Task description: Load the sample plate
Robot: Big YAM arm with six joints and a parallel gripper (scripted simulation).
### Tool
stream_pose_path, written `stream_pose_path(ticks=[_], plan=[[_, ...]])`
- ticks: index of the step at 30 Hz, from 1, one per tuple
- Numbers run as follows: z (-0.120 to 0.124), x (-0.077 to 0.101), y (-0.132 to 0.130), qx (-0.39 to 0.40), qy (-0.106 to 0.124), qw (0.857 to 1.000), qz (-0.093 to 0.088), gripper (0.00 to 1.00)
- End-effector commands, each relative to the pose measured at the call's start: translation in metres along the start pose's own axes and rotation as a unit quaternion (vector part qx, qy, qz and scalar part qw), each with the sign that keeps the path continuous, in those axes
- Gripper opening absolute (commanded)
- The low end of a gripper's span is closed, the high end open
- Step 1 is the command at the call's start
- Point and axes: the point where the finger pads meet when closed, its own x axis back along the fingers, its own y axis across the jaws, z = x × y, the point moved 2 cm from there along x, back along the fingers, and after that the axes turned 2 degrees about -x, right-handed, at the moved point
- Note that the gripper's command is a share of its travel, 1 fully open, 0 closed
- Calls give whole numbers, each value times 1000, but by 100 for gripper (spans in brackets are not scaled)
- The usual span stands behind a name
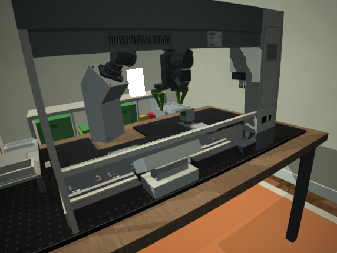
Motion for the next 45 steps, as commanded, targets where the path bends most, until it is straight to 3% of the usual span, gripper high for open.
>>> stream_pose_path(ticks=[1, 39, 42, 45], plan=[[-4, 9, 7, 4, -20, 1000, -6, 0], [-8, 11, 9, 5, -24, 1000, -7, 0], [0, -6, 4, 0, -5, 1000, -2, 0], [1, -11, 4, 0, -5, 1000, -2, 0]])
